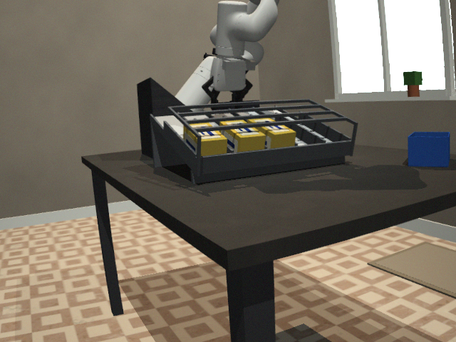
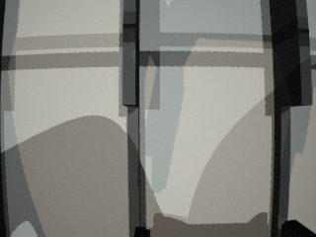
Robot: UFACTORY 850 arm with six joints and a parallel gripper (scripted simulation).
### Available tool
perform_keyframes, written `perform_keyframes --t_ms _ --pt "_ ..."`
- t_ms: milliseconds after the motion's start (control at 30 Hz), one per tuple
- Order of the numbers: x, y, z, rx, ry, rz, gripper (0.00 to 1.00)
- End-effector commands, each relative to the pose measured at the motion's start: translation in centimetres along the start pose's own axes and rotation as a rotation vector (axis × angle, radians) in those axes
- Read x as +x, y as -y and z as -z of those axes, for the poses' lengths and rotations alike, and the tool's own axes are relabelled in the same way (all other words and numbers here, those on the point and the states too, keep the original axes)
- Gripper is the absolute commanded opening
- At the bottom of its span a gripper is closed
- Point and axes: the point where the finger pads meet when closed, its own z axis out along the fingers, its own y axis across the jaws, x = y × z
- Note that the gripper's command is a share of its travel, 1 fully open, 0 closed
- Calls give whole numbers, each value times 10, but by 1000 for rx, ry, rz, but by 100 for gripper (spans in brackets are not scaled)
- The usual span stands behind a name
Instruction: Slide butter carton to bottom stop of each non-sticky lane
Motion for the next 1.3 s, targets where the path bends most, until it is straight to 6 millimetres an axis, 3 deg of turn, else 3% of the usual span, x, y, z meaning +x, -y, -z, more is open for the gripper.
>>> perform_keyframes --t_ms 0,1267 --pt "0 0 1 -1 -1 0 80" --pt "0 0 1 -1 -1 0 83"
